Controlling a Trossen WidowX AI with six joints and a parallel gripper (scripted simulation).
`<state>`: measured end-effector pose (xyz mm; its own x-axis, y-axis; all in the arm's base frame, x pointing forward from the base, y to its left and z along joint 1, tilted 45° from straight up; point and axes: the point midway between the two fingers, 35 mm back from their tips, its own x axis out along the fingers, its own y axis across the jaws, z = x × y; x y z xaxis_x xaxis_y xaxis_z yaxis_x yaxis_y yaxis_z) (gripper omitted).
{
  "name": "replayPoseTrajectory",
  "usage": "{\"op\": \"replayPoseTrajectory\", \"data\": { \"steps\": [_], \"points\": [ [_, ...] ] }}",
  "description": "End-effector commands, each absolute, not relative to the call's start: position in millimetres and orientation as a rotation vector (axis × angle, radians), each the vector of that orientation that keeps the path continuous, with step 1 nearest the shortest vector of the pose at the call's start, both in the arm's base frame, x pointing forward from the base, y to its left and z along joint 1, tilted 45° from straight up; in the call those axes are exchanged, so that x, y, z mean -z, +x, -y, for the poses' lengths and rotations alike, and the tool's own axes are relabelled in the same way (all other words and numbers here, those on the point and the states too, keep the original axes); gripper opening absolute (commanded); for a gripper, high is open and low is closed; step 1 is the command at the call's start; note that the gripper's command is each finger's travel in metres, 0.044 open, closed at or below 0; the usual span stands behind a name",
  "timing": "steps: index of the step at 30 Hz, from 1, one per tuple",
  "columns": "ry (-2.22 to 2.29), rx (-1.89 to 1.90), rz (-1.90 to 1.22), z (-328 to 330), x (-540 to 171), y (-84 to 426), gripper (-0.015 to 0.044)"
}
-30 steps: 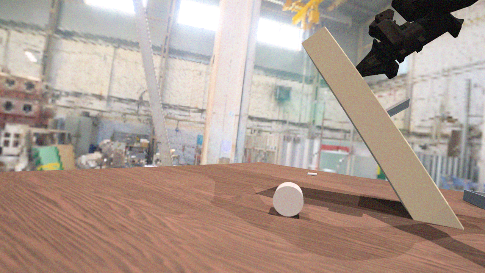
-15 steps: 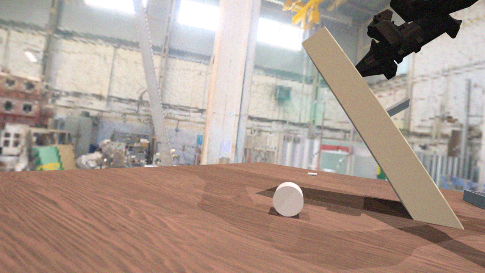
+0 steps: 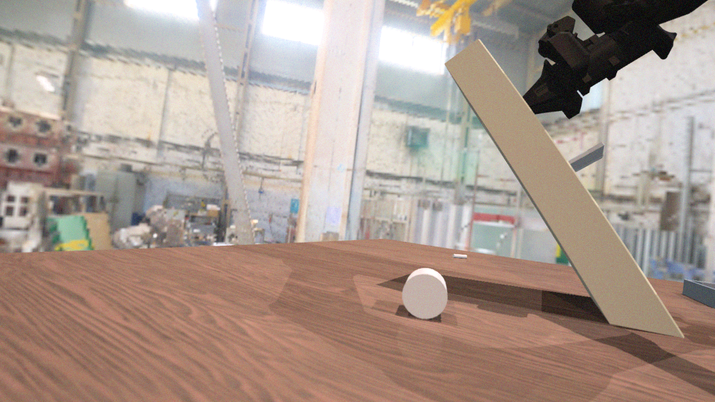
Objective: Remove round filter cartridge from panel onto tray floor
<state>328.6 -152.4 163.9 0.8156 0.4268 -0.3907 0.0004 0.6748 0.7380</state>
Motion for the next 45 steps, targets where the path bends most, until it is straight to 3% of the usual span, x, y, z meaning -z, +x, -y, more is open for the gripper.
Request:
{"op": "replayPoseTrajectory", "data": {
  "steps": [1,15,24,26,45],
  "points": [
    [0.803,-0.254,-0.589,149.7,-161.2,331.2,0.0102],
    [0.803,-0.254,-0.589,148.0,-159.7,334.4,0.0102],
    [0.807,-0.255,-0.578,151.0,-162.3,331.4,0.0042],
    [0.807,-0.255,-0.578,151.0,-162.3,331.4,0.0000],
    [0.280,-0.393,-0.487,146.5,-158.5,337.0,0.0000]
  ]
}}
